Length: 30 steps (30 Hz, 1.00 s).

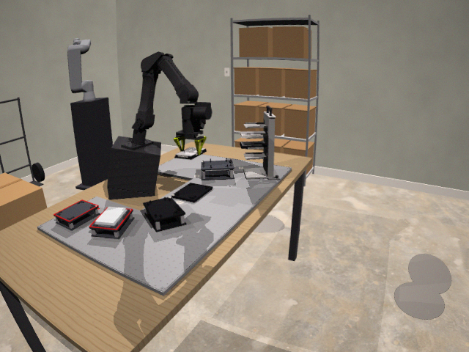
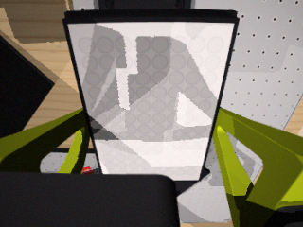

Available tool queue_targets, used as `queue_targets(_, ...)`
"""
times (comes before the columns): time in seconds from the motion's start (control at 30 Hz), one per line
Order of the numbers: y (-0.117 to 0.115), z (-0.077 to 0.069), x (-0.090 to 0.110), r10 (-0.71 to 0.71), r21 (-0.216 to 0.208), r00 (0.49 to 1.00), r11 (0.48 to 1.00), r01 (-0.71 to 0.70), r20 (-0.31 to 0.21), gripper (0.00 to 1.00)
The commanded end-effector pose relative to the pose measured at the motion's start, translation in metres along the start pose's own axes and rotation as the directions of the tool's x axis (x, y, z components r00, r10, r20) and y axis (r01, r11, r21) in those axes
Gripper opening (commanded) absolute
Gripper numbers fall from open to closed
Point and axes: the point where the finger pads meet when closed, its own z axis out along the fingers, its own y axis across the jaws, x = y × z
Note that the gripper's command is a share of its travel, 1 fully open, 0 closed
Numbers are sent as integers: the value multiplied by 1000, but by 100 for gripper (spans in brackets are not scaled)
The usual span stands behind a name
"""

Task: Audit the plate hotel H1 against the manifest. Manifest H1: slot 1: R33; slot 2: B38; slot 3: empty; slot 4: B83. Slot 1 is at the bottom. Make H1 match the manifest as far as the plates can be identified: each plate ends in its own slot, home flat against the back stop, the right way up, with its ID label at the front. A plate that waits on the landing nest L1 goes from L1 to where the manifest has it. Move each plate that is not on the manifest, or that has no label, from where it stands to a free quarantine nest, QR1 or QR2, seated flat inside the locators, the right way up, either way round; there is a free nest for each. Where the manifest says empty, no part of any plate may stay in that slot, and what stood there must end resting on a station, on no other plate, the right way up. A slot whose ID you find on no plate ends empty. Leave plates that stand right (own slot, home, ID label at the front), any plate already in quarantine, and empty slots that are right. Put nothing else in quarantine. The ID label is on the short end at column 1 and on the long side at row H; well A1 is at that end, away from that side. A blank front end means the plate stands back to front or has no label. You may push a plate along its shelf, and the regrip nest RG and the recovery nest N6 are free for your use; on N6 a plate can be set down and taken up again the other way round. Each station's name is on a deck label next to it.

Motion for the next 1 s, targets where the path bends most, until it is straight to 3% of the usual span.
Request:
queue_targets(0.0, -5, -20, 0, 3, 19, 1000, 1000, -3, 11, 86)
queue_targets(0.6, -4, -64, 0, 3, 19, 1000, 1000, -3, 10, 86)
queue_targets(0.7, -4, -64, 0, 4, 19, 1000, 1000, -4, 10, 86)
queue_targets(0.8, -3, -55, -11, 35, -20, 999, 999, -35, 14, 86)
queue_targets(0.93, -5, -55, -16, 68, -20, 998, 997, -68, 6, 86)
queue_targets(0.97, -7, -59, -19, 82, -4, 997, 997, -82, 7, 86)
